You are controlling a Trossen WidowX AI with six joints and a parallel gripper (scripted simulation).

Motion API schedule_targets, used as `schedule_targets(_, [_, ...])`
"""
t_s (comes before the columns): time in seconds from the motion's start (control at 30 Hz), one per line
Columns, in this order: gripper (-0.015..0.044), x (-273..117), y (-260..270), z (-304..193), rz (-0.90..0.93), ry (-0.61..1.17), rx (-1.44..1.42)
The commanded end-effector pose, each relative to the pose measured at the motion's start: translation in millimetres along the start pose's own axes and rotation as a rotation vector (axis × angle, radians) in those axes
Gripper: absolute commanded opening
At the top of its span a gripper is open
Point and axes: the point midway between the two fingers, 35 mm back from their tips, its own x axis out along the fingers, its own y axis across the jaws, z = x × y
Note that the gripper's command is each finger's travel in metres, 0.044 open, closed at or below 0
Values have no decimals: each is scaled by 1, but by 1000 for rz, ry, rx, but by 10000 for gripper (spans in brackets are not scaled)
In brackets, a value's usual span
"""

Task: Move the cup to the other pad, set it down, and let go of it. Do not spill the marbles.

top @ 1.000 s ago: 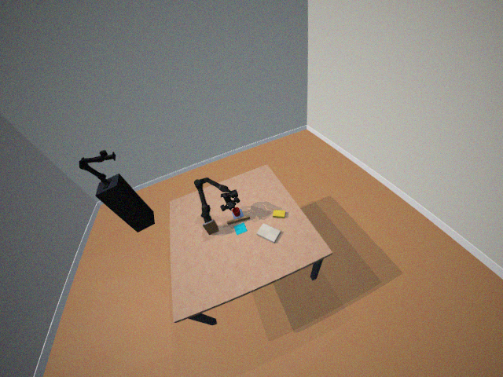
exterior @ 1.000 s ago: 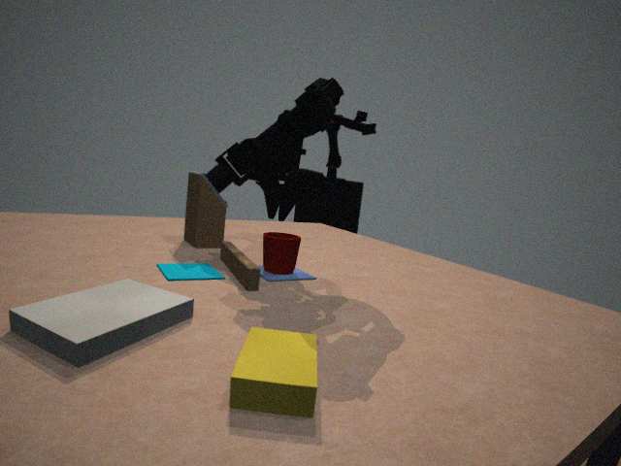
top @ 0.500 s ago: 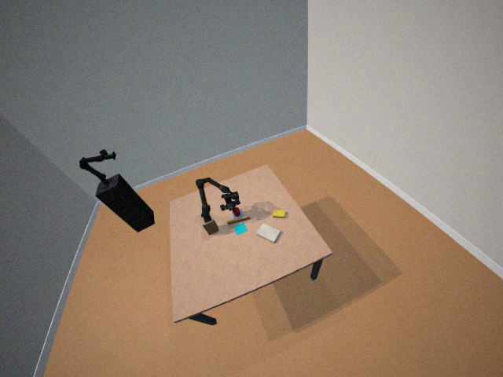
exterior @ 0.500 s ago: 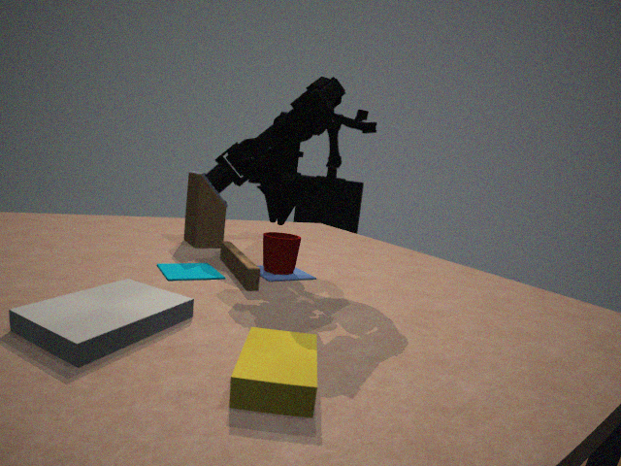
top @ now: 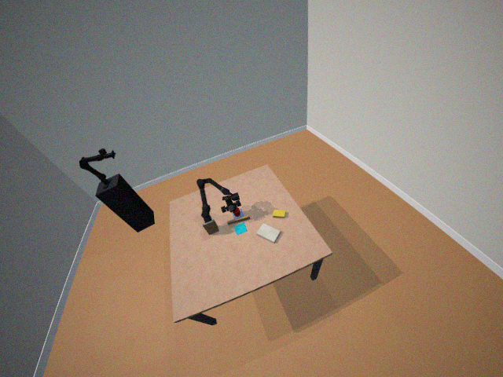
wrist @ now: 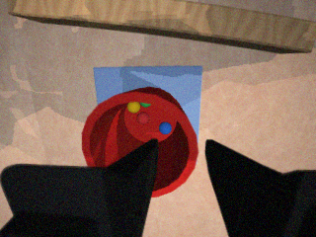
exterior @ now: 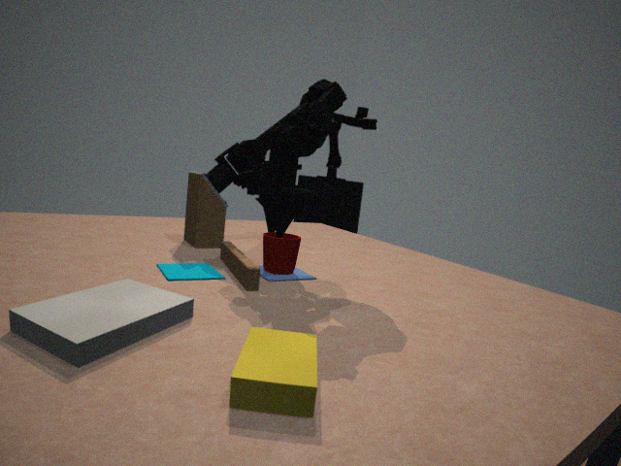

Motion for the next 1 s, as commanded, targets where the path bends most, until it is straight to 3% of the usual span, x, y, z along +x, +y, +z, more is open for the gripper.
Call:
schedule_targets(0.0, [148, 7, -3, 0, -5, 7, 8])
schedule_targets(0.63, [148, 32, -6, -2, -6, 12, 7])
schedule_targets(0.77, [43, 30, -4, -1, -3, 6, 1])
schedule_targets(0.97, [3, 30, -4, -1, -3, 6, 1])
